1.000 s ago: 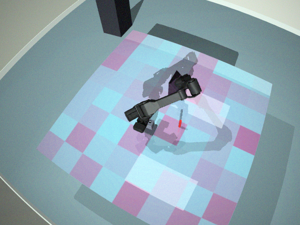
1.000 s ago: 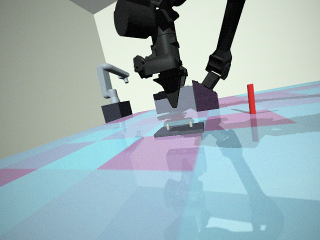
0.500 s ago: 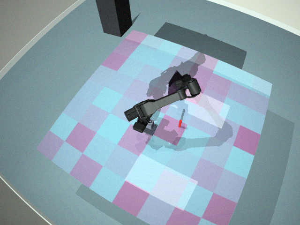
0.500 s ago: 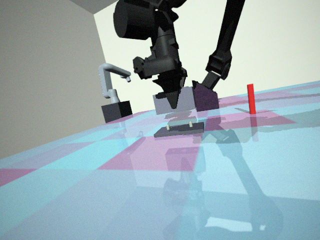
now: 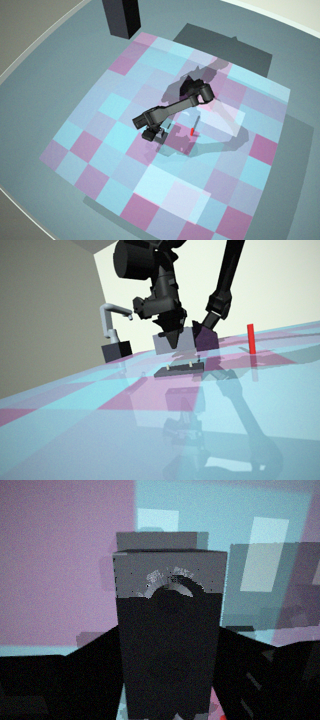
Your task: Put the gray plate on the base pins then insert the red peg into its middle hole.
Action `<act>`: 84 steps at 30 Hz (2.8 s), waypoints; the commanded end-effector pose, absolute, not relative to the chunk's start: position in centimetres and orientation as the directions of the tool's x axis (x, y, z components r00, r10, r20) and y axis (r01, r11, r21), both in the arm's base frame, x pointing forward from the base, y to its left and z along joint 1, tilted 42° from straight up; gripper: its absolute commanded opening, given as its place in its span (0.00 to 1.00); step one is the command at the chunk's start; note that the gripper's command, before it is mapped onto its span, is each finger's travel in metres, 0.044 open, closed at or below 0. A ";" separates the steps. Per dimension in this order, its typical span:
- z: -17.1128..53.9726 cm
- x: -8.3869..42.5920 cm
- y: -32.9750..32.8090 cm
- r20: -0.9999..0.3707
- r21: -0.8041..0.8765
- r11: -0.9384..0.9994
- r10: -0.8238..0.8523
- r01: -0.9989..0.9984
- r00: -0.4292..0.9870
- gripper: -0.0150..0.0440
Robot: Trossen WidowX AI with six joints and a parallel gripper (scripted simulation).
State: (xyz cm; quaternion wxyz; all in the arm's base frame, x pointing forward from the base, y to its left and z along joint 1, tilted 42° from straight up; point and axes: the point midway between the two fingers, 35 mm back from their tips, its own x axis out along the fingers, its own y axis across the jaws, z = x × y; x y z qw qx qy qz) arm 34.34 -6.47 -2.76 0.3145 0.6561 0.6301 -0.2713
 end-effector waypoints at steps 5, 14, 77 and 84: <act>-3.2 34.2 -6.3 -0.754 0.070 -0.004 0.654 0.998 0.055 0.25; -4.2 34.3 -5.5 -0.754 0.070 -0.004 0.655 0.998 0.055 0.25; 2.9 34.1 -12.1 -0.757 0.068 -0.004 0.651 0.998 0.054 1.00; 4.3 33.7 -10.9 -0.759 0.096 0.032 0.649 0.995 0.052 1.00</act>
